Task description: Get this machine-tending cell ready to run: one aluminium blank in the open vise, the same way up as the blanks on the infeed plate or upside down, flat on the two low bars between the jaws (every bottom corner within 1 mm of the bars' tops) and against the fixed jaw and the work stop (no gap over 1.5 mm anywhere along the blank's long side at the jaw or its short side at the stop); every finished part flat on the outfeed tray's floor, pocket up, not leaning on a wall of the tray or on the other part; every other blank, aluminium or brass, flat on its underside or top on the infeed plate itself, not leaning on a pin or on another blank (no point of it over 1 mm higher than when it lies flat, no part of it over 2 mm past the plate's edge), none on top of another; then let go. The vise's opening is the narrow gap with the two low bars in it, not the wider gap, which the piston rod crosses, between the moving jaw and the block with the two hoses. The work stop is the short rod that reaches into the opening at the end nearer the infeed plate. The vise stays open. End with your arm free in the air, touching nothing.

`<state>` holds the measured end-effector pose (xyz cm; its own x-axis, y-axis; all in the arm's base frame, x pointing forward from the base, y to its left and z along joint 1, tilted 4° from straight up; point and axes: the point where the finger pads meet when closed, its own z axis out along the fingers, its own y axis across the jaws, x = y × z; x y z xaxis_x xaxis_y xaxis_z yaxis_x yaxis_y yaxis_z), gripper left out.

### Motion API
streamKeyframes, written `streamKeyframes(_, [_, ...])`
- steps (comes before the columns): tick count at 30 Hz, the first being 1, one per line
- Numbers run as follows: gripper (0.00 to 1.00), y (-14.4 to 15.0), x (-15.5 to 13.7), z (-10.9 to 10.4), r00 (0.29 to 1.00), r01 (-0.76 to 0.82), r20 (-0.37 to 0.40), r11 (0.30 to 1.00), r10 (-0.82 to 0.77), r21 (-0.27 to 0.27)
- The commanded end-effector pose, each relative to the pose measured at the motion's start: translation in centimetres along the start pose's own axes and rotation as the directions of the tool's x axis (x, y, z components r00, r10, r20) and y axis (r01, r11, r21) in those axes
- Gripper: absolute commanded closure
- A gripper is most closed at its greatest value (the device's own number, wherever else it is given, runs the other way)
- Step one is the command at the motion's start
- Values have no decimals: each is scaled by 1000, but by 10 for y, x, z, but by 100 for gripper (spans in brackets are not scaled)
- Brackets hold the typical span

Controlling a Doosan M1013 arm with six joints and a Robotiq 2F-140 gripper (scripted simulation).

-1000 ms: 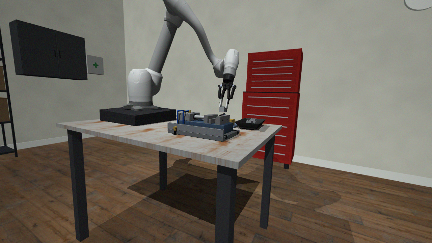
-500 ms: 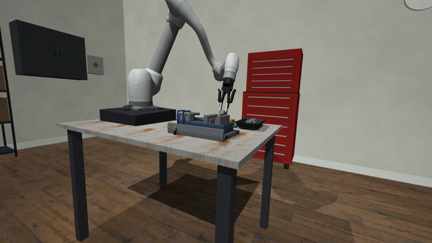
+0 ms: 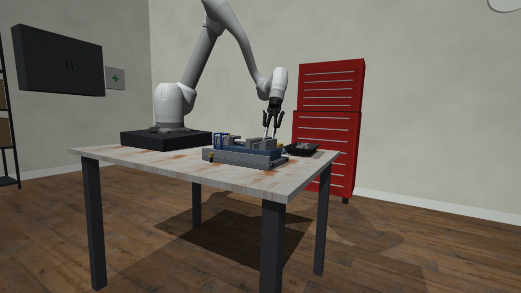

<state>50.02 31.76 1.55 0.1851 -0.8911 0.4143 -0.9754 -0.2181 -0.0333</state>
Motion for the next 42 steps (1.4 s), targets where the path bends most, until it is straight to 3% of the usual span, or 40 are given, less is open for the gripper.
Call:
streamKeyframes(1, [100,0,-2,4,1000,0,0,1000,0,0])
streamKeyframes(42, [100,0,-4,9,1000,0,0,1000,0,0])
